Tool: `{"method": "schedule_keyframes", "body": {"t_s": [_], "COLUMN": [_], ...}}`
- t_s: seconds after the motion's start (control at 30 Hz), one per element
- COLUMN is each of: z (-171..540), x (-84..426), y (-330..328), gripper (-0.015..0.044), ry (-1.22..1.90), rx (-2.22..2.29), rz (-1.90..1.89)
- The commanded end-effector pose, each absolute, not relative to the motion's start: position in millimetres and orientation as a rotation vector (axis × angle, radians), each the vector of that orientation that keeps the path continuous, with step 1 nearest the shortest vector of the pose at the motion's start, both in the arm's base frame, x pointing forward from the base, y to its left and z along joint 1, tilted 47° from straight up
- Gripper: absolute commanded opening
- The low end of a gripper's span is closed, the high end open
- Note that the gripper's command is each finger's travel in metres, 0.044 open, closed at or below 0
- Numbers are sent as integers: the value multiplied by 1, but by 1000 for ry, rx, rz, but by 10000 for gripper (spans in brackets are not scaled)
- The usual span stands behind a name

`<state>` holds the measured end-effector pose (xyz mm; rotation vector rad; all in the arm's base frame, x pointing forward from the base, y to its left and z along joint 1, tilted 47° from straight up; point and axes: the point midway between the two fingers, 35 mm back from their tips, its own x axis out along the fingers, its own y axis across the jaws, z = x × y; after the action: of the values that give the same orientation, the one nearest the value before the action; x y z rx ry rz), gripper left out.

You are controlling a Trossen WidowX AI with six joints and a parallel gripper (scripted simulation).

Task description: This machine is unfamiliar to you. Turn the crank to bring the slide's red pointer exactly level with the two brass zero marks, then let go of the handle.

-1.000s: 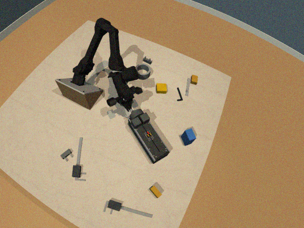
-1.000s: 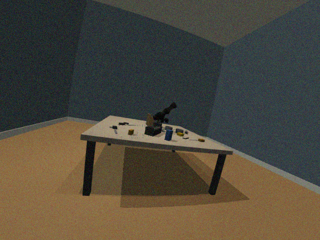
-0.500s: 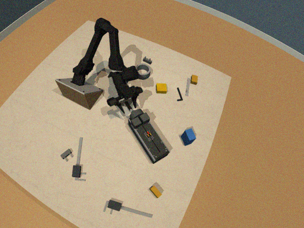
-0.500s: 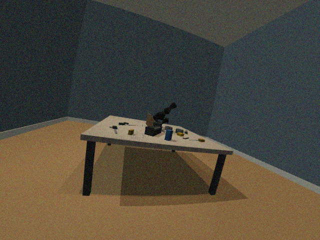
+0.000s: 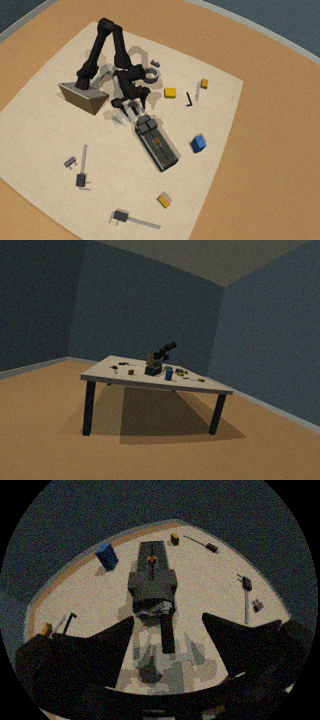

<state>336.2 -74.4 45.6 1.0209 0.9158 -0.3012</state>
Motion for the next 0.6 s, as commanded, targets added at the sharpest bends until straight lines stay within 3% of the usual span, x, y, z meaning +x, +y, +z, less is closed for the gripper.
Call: {"method": "schedule_keyframes", "body": {"t_s": [0.0, 0.33, 0.57], "z": [58, 92, 86], "x": [337, 331, 356], "y": [-83, -124, -141], "gripper": [440, 440, 440], "ry": [909, 920, 913], "rx": [1014, 1017, 988], "rz": [-290, -300, -204]}}
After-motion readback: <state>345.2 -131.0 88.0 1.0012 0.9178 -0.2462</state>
